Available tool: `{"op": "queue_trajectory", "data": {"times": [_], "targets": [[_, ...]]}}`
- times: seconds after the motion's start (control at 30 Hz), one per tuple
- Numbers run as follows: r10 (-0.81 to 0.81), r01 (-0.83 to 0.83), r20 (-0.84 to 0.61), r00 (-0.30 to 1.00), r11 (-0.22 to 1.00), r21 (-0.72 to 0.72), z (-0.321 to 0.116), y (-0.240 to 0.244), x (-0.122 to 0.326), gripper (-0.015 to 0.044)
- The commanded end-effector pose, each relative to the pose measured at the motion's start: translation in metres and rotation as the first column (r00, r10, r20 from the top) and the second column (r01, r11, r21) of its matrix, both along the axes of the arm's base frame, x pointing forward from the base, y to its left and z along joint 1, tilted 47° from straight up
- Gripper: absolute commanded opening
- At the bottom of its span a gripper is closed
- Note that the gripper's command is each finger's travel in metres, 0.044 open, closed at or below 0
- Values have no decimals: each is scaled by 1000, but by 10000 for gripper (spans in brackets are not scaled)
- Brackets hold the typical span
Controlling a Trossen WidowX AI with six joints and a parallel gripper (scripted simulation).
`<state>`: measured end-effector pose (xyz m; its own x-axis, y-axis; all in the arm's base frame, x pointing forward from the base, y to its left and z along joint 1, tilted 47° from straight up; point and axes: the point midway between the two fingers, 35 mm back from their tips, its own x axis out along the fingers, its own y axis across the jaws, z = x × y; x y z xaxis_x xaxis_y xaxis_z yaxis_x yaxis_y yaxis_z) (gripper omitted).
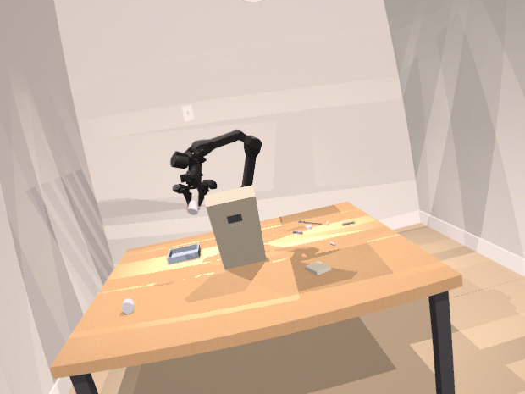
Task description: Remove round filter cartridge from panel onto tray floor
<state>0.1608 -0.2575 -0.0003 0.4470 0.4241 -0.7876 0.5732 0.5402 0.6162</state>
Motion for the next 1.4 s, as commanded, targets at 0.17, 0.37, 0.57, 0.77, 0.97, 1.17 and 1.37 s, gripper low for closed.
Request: {"op": "queue_trajectory", "data": {"times": [0.17, 0.37, 0.57, 0.77, 0.97, 1.17, 1.37], "targets": [[-293, 297, -293, 910, 954, -31, -47, -25, -62, 0], [-460, 468, -440, 771, 878, -99, -72, -35, -101, 0], [-467, 475, -446, 763, 874, -103, -74, -35, -104, 0], [-537, 544, -516, 668, 825, -154, -103, -23, -145, 0], [-600, 611, -587, 544, 763, -213, -132, -1, -187, 0], [-643, 664, -648, 408, 696, -272, -154, 30, -225, 0], [-664, 704, -700, 263, 628, -331, -171, 66, -255, 0]]}}
